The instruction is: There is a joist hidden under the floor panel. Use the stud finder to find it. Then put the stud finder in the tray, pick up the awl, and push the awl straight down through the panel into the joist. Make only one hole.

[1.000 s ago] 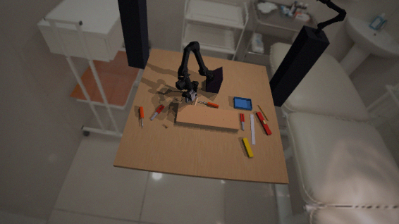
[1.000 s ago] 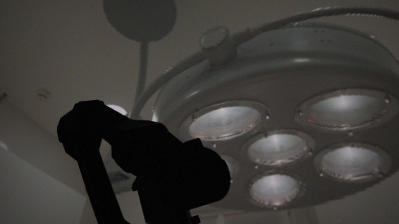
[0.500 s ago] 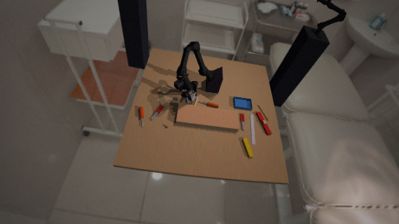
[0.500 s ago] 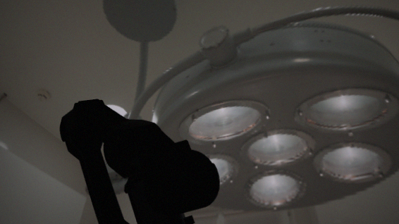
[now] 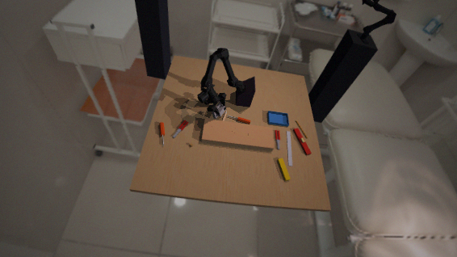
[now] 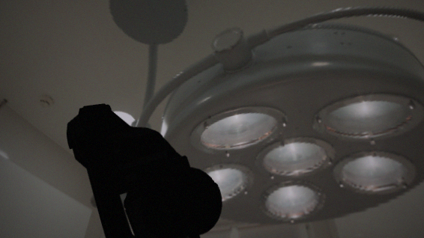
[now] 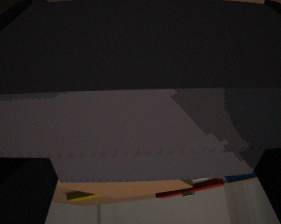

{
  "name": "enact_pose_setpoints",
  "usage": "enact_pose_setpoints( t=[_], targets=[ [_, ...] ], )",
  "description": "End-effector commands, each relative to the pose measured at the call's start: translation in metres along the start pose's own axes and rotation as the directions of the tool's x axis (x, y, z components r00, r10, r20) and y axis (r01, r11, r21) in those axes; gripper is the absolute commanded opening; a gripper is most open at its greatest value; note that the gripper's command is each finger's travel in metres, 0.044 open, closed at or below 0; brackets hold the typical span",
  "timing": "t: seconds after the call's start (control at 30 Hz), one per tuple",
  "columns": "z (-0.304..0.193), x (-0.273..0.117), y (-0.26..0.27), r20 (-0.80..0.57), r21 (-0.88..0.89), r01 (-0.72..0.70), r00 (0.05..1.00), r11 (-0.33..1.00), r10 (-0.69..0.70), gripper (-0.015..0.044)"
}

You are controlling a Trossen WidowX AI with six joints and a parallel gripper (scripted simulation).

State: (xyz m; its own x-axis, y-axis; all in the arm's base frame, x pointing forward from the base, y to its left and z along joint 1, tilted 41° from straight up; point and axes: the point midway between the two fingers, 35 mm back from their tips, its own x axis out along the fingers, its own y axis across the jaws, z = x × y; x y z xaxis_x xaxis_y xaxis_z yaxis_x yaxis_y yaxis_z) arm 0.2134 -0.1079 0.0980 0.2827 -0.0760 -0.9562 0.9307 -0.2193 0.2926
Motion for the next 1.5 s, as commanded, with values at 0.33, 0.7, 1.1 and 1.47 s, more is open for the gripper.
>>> enact_pose_setpoints(
  t=[0.33,0.7,1.1,1.47],
  targets=[
    [0.0014,-0.0025,0.0031,-0.089,-0.009,-0.013,0.996,1.000,0.012,0.0000],
    [0.0027,-0.0022,0.0029,-0.141,-0.012,-0.011,0.990,1.000,0.009,0.0000],
    [0.0047,-0.0017,0.0026,-0.220,-0.016,-0.010,0.975,1.000,0.006,0.0000],
    [0.0066,-0.0019,0.0030,-0.282,-0.015,-0.017,0.959,1.000,0.012,0.0000]
  ],
)
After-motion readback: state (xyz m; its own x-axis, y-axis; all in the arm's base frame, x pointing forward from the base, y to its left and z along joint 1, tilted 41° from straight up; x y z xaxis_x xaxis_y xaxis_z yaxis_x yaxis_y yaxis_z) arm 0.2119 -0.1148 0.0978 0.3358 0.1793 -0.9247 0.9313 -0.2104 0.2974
